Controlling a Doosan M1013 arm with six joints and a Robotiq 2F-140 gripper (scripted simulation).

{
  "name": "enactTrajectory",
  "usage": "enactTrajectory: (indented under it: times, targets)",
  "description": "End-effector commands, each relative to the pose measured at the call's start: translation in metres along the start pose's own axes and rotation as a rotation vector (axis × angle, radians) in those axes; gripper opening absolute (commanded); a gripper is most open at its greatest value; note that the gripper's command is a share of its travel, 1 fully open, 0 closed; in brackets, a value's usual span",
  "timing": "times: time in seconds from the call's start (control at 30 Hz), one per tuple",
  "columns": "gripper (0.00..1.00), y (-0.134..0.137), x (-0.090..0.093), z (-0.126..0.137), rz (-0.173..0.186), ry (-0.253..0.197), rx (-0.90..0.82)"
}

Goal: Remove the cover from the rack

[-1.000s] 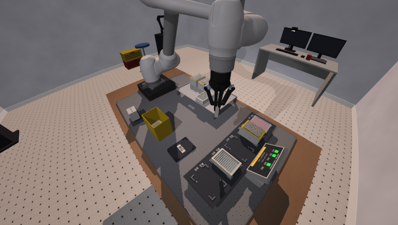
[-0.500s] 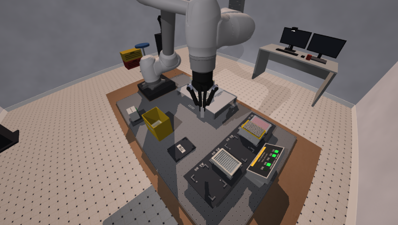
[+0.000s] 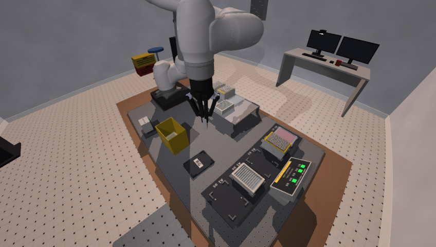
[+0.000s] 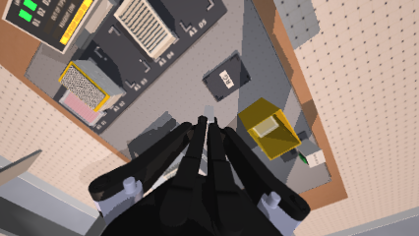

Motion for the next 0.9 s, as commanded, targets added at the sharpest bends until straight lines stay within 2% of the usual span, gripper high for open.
enactTrajectory:
  times: [0.0,0.47,0.53,0.73,0.87]
  targets:
    - [0.00,0.015,-0.003,-0.003,-0.004,0.007,0.007]
    - [0.00,0.085,-0.004,-0.007,-0.004,0.007,0.007]
    - [0.00,0.085,-0.004,-0.007,-0.004,0.007,0.007]
    - [0.00,0.115,-0.004,-0.009,-0.004,0.007,0.007]
    - [0.00,0.117,-0.004,-0.009,-0.004,0.007,0.007]
Point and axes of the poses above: the point where the finger pads meet when closed, its own x axis out along the fingers, its own y axis across the jaws, z = x × y, the point moved 1 cm from there along -x, back along the fingers, and after that the axes turned 1 degree about -x, right-handed, at the moved point
